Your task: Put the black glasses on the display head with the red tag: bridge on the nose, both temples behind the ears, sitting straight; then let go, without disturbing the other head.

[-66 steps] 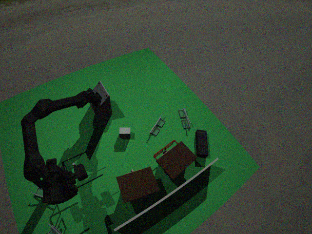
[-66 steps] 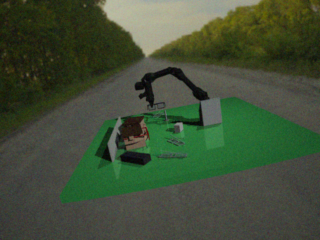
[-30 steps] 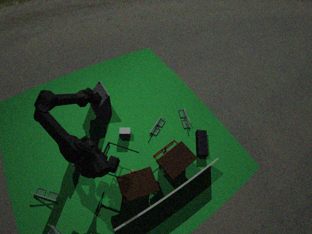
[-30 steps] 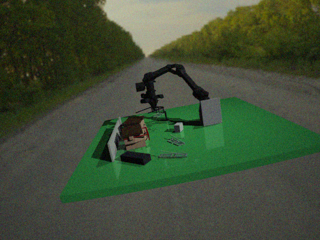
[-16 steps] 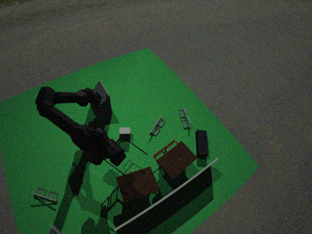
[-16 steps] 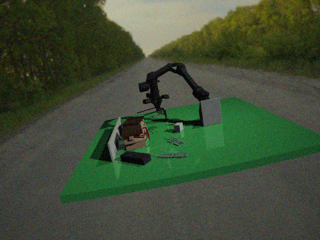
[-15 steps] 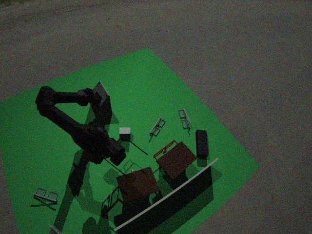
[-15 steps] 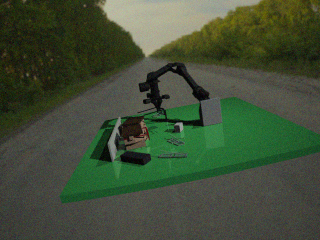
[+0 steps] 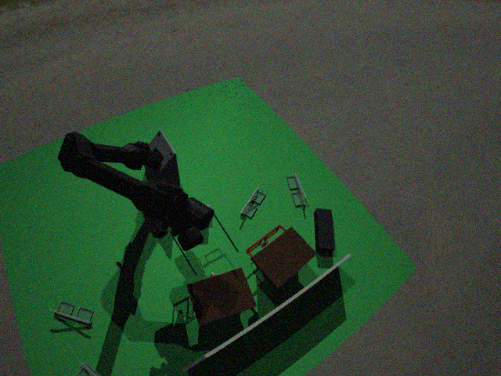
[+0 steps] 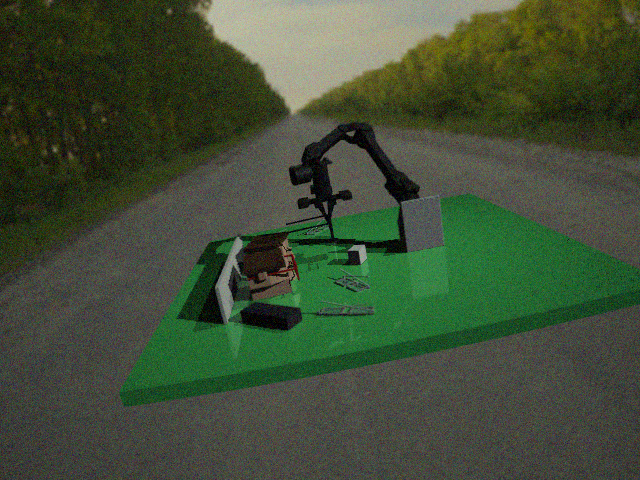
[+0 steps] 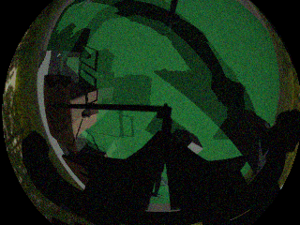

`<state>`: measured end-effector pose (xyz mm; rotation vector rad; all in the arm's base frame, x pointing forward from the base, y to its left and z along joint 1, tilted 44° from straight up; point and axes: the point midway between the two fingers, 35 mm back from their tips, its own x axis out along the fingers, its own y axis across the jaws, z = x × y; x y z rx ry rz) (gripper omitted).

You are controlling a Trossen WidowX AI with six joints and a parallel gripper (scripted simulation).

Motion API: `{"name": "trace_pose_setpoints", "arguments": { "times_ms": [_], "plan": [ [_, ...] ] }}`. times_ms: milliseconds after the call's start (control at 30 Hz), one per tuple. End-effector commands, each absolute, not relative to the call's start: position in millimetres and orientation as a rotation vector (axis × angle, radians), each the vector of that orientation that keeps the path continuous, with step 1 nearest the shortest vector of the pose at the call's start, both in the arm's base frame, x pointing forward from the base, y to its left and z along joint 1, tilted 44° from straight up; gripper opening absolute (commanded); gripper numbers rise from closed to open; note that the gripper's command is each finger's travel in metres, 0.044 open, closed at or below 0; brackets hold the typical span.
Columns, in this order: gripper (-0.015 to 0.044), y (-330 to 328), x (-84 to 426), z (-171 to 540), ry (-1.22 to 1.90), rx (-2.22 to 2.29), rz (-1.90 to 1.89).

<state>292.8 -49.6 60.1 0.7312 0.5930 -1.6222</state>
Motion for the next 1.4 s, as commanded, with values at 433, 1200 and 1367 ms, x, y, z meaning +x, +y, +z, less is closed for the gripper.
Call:
{"name": "trace_pose_setpoints", "arguments": {
  "times_ms": [433, 1200, 1367],
  "plan": [
    [0.0000, -36.9, 267.9, 37.5, 0.392, 0.874, -1.673],
    [0.0000, -55.9, 263.9, 14.5, 0.391, 0.874, -1.675],
    [0.0000, -60.3, 263.3, 9.9, 0.391, 0.874, -1.675]
  ]
}}
